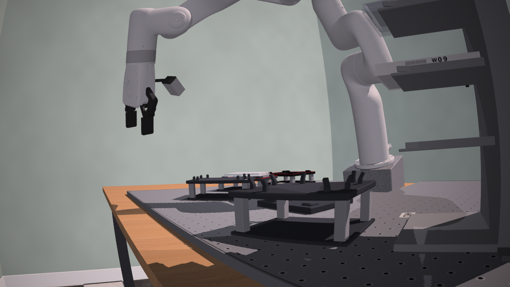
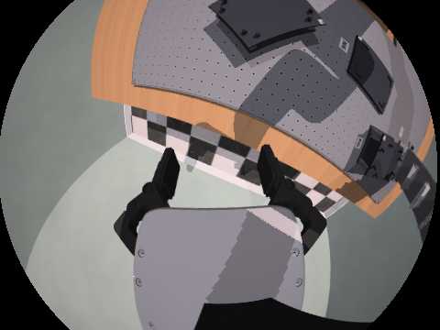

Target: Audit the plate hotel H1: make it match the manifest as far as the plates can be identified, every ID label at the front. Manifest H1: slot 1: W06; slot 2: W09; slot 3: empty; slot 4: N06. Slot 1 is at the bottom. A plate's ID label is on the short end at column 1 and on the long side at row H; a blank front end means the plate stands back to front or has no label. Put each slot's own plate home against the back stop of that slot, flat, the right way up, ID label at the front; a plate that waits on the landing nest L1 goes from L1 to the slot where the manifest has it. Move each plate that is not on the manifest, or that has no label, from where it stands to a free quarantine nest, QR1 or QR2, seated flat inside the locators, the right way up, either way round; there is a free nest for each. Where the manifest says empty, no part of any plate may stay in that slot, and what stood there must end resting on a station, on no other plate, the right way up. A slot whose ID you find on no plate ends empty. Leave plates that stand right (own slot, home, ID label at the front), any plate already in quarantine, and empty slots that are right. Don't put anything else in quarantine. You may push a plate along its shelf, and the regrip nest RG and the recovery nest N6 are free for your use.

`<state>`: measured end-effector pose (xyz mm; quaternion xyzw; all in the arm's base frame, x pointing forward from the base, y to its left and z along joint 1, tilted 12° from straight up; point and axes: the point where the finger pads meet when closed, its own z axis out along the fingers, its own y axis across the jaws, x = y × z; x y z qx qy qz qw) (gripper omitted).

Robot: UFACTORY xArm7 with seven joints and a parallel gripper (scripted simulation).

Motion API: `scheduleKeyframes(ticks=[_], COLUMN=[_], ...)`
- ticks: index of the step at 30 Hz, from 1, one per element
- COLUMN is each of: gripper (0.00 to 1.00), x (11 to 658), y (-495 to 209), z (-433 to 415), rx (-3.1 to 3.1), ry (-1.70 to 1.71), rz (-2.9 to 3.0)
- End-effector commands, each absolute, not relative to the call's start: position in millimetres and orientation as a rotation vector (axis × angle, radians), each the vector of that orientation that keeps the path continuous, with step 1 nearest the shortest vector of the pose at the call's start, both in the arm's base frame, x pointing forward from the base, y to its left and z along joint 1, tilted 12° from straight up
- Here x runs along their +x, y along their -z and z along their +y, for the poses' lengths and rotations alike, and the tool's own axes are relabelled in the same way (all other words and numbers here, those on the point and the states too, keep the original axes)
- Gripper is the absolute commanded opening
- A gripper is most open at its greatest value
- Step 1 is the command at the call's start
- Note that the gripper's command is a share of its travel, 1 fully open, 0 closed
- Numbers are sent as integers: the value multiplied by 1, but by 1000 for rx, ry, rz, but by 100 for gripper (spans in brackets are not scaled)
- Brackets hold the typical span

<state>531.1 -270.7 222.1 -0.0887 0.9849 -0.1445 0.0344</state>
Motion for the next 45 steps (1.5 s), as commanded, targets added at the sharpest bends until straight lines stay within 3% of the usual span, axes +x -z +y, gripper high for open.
scheduleKeyframes(ticks=[1,17,45], gripper=[100,100,100], x=[532,532,514], y=[-225,-225,-309], z=[-271,-271,-274], rx=[-270,-270,-270], ry=[448,448,448], rz=[3023,3023,3023])
